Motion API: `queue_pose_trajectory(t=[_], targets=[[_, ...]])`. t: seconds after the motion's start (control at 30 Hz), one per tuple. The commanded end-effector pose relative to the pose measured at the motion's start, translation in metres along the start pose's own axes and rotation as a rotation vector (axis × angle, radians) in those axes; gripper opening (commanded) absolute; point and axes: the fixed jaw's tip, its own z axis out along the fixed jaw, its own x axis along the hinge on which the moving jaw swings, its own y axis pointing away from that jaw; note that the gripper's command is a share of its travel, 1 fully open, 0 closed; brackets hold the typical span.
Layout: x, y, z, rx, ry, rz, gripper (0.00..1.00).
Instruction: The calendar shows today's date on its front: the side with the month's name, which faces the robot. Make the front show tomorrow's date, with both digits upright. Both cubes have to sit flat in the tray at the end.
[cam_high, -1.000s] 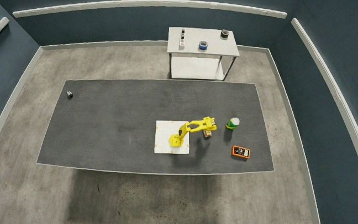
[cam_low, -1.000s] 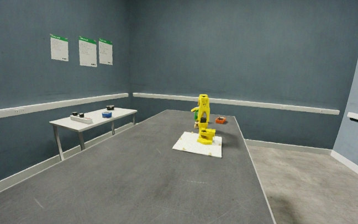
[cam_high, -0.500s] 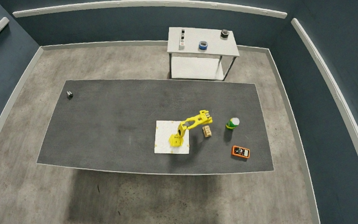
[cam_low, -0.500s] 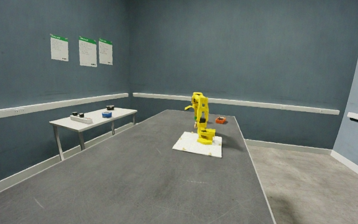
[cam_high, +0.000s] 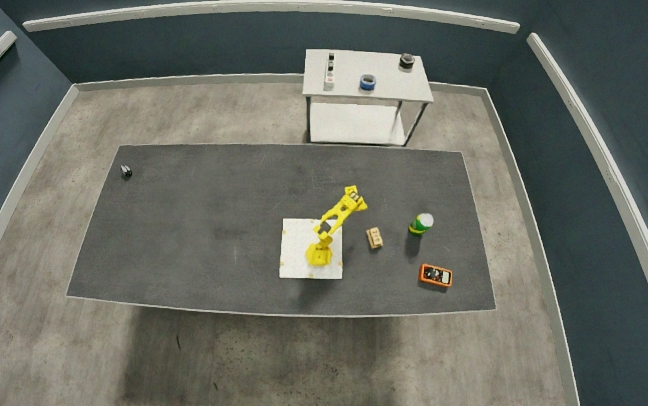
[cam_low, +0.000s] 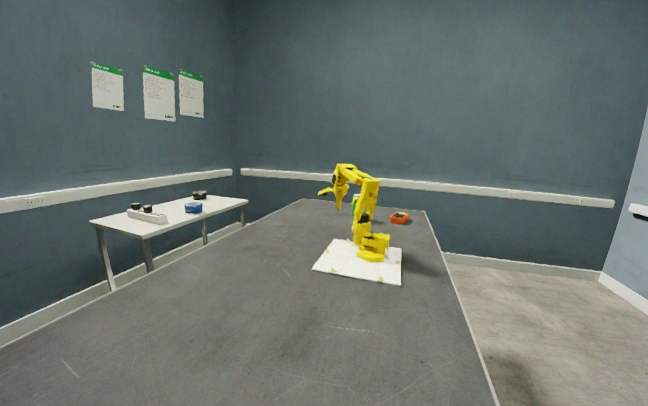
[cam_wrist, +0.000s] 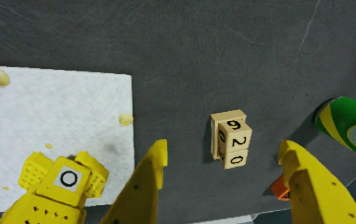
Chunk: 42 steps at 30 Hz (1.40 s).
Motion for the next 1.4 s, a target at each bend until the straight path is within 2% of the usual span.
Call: queue_pose_trajectory(t=[0.0,0.13,0.2,0.43,0.67,1.0,1.37], targets=[[-0.013,0.025,-0.007,0.01,-0.044,0.039,0.36],[-0.02,0.048,-0.011,0.004,-0.079,0.065,0.36],[-0.02,0.048,-0.011,0.004,-0.079,0.065,0.36],[-0.025,0.082,-0.014,-0.019,-0.133,0.104,0.36],[-0.024,0.104,-0.016,-0.048,-0.169,0.133,0.36],[-0.022,0.116,-0.016,-0.068,-0.188,0.149,0.36],[-0.021,0.118,-0.016,-0.072,-0.191,0.152,0.36]])
